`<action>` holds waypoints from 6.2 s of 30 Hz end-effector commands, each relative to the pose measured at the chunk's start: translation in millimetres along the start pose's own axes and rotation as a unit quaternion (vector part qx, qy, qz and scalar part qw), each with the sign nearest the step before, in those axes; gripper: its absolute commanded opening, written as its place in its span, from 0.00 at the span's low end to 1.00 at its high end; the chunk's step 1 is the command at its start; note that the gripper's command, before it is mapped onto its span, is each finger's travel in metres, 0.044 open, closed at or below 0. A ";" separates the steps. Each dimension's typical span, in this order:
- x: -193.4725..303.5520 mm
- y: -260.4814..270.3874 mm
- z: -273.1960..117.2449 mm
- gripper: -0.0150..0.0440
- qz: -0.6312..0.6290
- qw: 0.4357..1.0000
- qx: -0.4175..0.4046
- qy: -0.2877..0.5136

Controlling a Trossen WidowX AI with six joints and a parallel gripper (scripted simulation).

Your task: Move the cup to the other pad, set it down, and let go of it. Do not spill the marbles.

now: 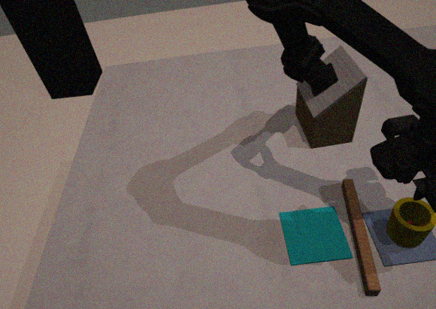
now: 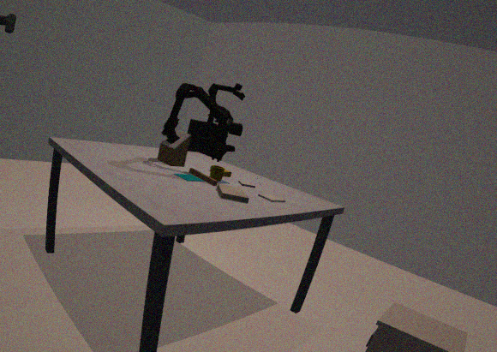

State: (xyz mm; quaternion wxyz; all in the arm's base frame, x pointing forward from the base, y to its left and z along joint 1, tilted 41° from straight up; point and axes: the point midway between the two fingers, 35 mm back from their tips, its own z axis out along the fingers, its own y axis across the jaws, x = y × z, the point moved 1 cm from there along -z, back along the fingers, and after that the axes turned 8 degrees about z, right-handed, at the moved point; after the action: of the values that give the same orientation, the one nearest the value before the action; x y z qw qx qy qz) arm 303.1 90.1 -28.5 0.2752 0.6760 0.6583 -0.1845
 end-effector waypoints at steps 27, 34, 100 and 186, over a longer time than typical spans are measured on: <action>1.2 0.6 36.2 0.54 0.015 1.000 -0.001 -0.018; 0.6 0.1 47.5 0.54 0.015 1.000 -0.001 -0.019; 1.0 -2.9 12.9 0.25 0.013 1.000 -0.002 -0.020; -165.8 -5.4 3.3 0.25 0.014 1.000 0.000 -0.023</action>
State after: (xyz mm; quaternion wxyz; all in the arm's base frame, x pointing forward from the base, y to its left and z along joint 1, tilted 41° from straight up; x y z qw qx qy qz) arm 287.2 -40.4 68.5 0.2904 0.6822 0.6417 -0.1960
